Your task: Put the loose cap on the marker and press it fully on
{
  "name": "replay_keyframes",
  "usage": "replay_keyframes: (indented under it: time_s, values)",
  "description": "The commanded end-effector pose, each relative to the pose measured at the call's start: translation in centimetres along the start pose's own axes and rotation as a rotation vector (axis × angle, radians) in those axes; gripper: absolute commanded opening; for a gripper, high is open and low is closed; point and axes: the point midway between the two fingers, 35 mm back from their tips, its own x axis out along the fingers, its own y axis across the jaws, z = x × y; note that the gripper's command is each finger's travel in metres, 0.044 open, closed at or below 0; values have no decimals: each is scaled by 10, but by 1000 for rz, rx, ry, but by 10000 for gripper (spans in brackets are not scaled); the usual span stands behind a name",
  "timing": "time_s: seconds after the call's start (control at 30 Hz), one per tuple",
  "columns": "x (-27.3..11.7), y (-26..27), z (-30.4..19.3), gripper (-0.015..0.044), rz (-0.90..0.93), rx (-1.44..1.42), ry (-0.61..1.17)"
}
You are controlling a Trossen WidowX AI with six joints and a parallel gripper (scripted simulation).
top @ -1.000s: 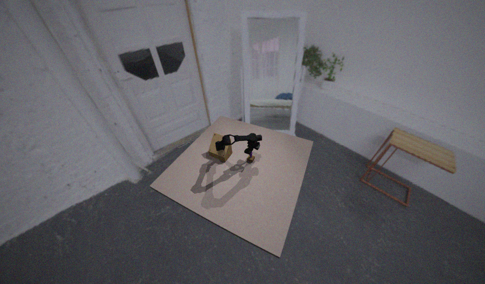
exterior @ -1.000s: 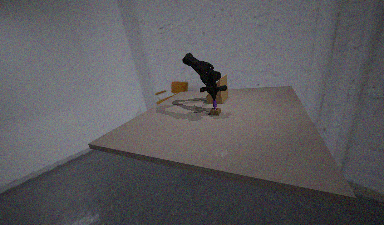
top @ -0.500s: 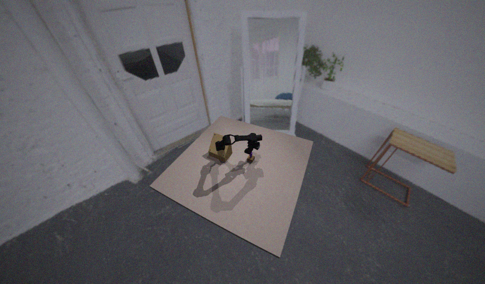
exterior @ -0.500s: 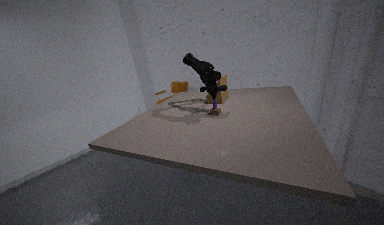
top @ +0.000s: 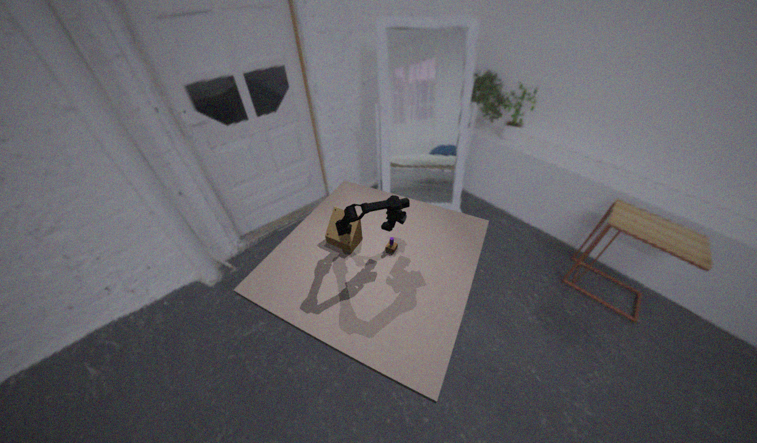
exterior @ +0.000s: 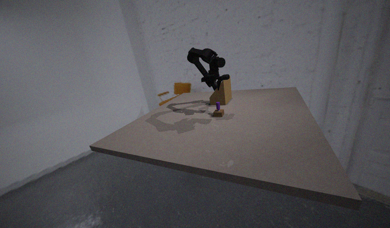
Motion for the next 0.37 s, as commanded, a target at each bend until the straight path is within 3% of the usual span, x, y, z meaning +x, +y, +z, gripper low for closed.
replay_keyframes:
  time_s: [0.0, 0.27, 0.33]
  values:
    - [0, 0, -1, 210, 3, 3, 6]
    - [0, 0, -1, 420, 3, 3, 6]
    - [0, 0, -1, 440, 3, 3, 6]
